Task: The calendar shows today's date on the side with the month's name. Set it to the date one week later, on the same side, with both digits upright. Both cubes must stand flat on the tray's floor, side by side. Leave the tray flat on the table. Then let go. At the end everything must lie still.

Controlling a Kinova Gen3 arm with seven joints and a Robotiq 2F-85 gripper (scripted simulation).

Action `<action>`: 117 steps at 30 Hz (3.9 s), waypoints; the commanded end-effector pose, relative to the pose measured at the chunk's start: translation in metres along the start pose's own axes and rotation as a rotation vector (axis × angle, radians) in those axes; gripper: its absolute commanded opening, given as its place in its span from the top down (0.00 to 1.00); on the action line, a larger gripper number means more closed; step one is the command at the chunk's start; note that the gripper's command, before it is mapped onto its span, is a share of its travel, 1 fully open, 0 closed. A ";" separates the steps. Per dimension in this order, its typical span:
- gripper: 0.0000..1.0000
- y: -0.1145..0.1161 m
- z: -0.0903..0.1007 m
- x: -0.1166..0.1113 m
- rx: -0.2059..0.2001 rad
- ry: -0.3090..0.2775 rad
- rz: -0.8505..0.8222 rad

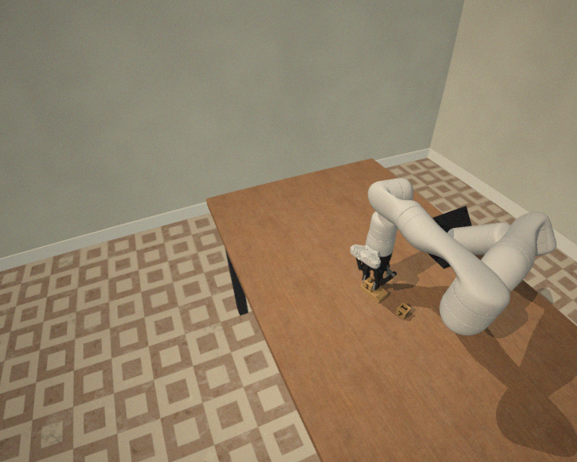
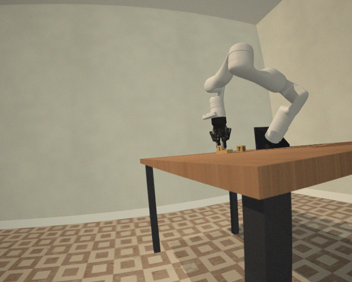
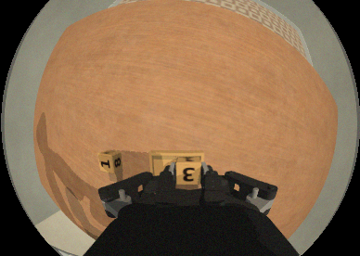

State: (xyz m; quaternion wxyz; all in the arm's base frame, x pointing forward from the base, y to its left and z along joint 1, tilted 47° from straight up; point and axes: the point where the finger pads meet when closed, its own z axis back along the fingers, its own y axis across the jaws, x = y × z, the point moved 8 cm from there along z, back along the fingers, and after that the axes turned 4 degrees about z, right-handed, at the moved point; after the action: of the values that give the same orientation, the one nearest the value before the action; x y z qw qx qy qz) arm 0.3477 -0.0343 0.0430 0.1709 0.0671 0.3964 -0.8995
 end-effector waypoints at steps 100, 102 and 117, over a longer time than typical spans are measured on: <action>0.00 -0.005 0.090 -0.002 0.003 0.002 0.068; 0.00 -0.007 0.090 -0.002 0.004 0.003 0.099; 0.00 -0.035 0.087 -0.008 0.011 0.005 0.461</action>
State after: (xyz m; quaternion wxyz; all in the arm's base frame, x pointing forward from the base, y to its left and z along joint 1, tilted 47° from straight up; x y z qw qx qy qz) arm 0.3427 -0.0765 0.1230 0.3657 0.1529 0.3686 -0.8408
